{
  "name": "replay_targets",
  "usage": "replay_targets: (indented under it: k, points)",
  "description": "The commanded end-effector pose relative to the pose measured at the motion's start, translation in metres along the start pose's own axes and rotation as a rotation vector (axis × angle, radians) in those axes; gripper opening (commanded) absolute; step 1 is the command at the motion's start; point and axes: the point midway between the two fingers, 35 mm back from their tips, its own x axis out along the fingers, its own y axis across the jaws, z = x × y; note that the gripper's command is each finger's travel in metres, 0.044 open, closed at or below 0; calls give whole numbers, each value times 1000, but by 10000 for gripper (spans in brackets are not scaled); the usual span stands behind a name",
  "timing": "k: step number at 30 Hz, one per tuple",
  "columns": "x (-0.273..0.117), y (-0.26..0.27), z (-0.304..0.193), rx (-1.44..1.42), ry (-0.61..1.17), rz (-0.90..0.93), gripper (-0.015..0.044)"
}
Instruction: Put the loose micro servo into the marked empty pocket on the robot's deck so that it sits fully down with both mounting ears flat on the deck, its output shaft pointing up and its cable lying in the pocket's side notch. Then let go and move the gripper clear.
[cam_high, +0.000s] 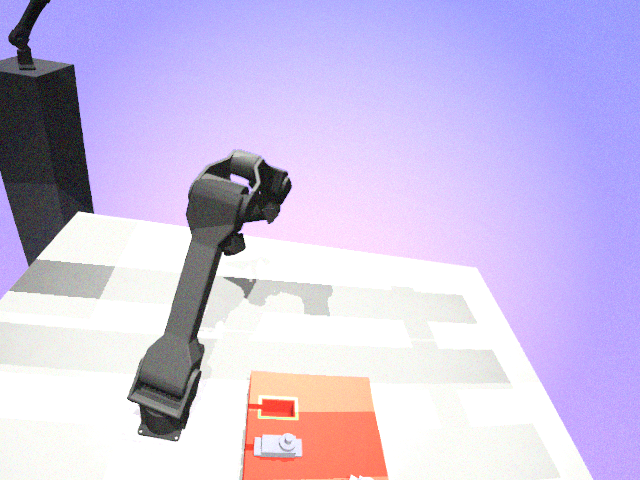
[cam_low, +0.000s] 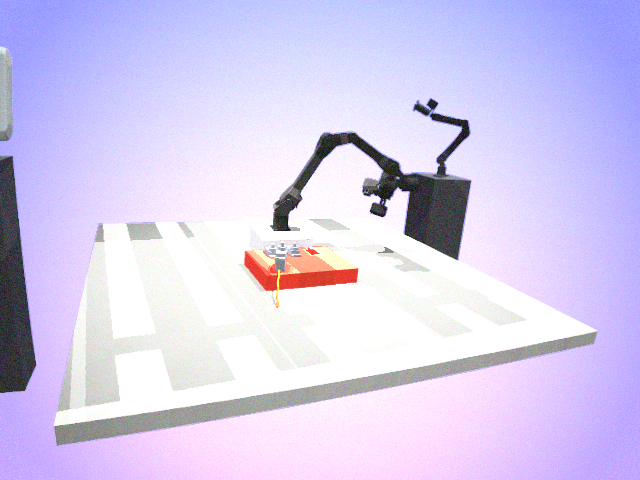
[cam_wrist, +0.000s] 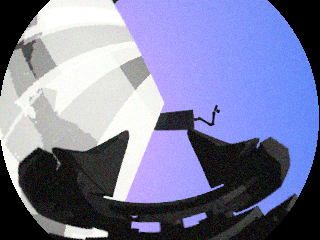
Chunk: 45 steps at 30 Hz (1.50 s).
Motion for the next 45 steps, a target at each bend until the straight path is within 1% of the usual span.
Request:
replay_targets:
  k: [1, 2, 5, 14, 18, 25, 29, 35, 40, 45]
  points:
    - [-2, 1, -1, 2, 5, 2, 426]
    - [-5, 3, -3, 6, 15, 6, 440]
    - [-26, 15, -12, 32, 73, 27, 440]
    - [-123, 78, -37, 159, 324, 135, 440]
    - [-152, 97, -38, 212, 396, 164, 440]
    - [-223, 148, -25, 350, 559, 246, 440]
    - [-266, 181, -9, 434, 656, 300, 440]
    - [-324, 228, 31, 579, 778, 382, 440]
    - [-366, 267, 79, 710, 859, 463, 440]
    - [-400, 300, 135, 852, 922, 537, 440]
